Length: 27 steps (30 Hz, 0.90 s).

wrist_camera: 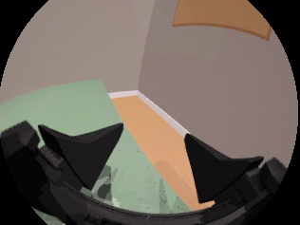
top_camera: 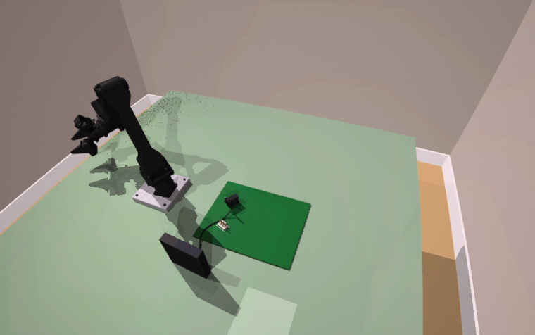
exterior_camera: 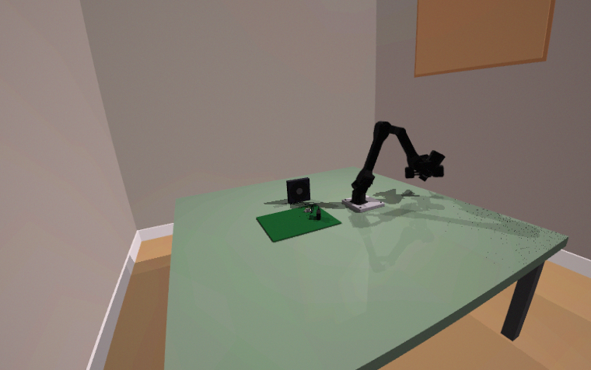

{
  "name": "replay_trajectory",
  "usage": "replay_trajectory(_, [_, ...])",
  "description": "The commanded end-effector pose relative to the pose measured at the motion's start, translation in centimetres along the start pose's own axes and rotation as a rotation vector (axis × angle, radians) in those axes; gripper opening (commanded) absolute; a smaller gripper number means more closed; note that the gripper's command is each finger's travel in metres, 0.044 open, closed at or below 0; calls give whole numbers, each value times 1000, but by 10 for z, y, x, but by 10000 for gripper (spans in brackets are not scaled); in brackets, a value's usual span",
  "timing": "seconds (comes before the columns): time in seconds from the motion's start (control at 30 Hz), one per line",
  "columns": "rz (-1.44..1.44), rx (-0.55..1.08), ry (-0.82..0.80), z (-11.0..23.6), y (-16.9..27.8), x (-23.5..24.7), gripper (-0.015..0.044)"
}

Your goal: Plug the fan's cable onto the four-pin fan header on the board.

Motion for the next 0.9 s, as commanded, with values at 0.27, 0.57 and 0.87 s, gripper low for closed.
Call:
replay_trajectory(0.27, [-224,85,157,49,17,-23,440])
replay_trajectory(0.57, [-693,165,549,177,41,-42,440])
replay_trajectory(0.87, [-1168,128,955,291,55,-20,440])
Point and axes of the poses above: the point midway between the two fingers, 35 mm back from their tips, its own z axis back along the fingers, its own x axis across the jaws, y = z × x, the point moved 7 cm from there along z, back along the fingers, and after that the axes turned 13 degrees about z, right-handed, at the moved point
